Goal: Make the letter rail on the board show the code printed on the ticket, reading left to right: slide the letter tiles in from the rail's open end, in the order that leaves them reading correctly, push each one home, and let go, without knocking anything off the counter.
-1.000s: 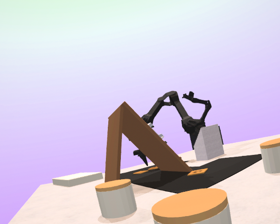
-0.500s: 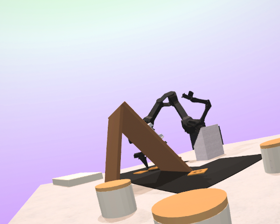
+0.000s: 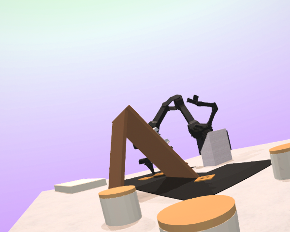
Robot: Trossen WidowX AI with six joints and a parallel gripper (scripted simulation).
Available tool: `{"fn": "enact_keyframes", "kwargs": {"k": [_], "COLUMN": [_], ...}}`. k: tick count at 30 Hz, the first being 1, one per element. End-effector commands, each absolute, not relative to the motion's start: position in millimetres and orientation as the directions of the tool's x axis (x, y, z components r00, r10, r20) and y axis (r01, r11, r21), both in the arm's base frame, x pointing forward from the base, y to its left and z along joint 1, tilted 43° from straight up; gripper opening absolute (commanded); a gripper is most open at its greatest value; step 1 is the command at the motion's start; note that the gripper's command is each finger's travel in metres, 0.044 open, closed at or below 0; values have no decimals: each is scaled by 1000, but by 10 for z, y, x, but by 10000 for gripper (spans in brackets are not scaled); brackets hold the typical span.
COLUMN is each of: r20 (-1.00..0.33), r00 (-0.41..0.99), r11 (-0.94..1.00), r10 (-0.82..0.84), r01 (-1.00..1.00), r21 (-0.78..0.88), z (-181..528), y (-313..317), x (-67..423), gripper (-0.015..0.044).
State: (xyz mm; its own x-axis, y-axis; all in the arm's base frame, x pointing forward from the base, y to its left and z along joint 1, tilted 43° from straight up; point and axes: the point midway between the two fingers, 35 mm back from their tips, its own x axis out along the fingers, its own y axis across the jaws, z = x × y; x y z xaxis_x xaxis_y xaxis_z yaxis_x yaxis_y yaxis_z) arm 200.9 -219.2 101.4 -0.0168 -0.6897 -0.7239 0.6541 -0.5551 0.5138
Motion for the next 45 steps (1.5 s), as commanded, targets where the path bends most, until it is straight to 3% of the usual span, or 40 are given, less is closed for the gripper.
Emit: {"fn": "enact_keyframes", "kwargs": {"k": [1, 6, 15, 45], "r20": [-726, -726, -726, -727], "r00": [-15, -15, -15, -14], "r11": [-554, -554, -554, -555], "r10": [-688, -688, -687, -686], "r01": [657, 657, 657, 656], "r21": [511, 511, 511, 511], "z": [1006, 1008, 1061, 1198], "y": [-2190, -2192, -2137, -1962], "x": [2012, 2014, 2016, 2044], "gripper": [267, 234, 0, 0]}}
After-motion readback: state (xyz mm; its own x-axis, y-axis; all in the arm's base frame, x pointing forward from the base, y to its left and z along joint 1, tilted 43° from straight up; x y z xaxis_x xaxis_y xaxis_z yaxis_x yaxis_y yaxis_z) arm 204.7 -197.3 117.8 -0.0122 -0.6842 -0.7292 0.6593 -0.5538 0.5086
